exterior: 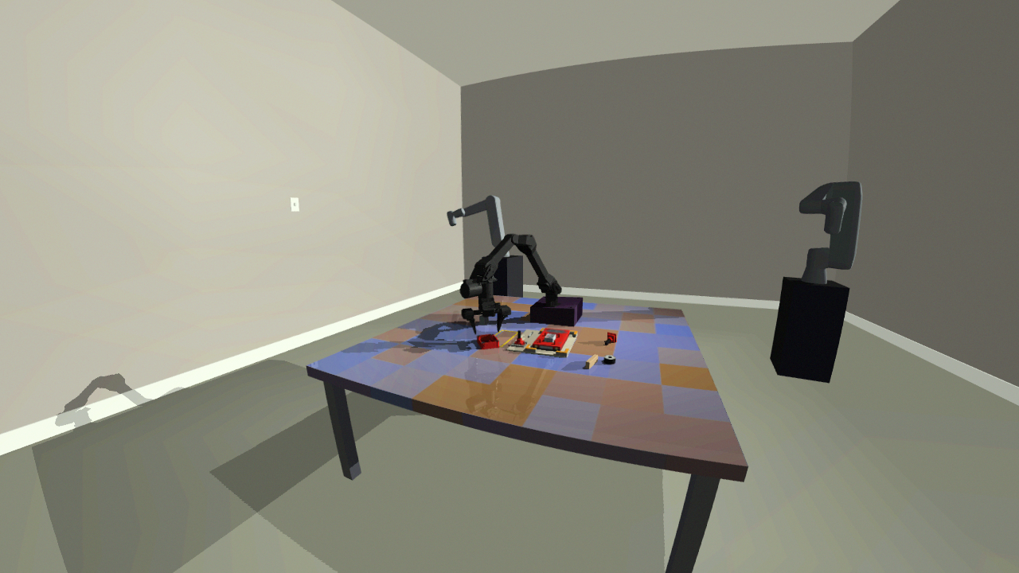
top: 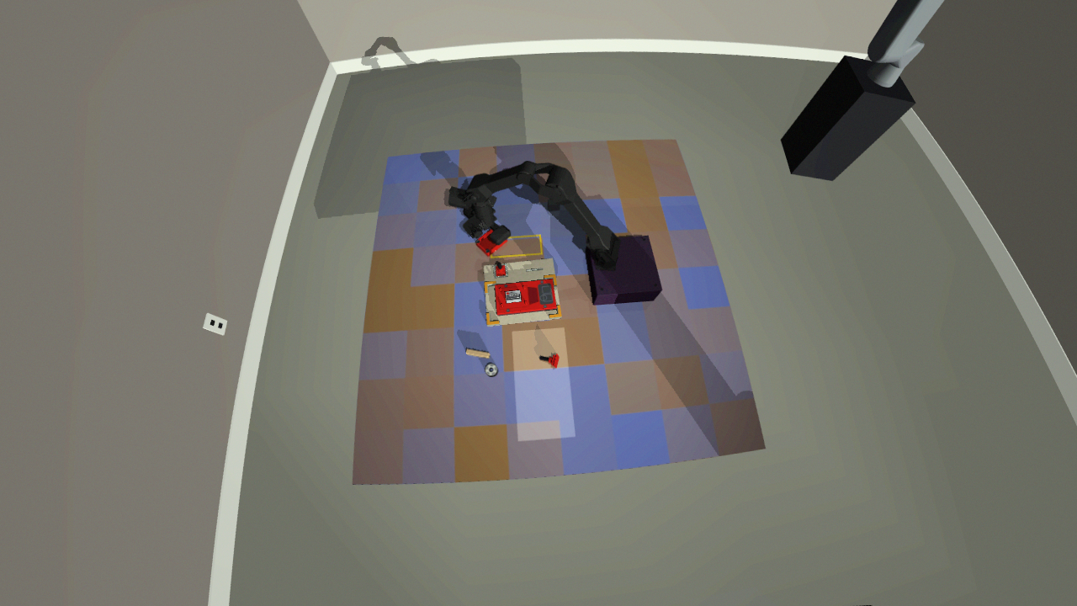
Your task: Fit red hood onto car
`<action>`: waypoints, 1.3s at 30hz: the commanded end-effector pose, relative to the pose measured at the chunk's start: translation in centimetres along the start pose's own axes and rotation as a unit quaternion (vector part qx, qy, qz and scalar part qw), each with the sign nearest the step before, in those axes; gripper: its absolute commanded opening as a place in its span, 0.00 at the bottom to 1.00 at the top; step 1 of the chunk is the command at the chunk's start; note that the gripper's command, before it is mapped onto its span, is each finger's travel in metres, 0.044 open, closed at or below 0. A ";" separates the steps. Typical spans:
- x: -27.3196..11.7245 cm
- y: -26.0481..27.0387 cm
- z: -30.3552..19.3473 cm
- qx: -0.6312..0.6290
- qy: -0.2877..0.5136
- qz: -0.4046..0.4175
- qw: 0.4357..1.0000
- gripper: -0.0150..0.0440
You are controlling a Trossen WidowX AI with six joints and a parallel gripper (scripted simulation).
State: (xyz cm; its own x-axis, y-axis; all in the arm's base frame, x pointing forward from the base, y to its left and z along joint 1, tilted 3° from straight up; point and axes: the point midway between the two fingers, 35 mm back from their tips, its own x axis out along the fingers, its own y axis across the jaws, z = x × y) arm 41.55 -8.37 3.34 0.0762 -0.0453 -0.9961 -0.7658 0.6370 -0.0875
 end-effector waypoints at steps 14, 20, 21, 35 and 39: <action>1.0 0.2 0.0 -0.001 0.002 -0.001 1.000 1.00; 1.3 0.2 0.0 -0.001 0.002 -0.001 1.000 1.00; 1.3 0.2 0.0 -0.001 0.002 -0.001 1.000 1.00; 2.0 0.2 0.0 -0.001 0.002 -0.001 1.000 1.00; 2.2 0.2 0.0 -0.001 0.002 -0.001 1.000 1.00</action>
State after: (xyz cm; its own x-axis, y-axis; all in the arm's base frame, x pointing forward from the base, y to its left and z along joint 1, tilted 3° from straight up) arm 41.51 -8.28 1.28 0.0744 -0.0449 -0.9962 -0.7673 0.6355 -0.0859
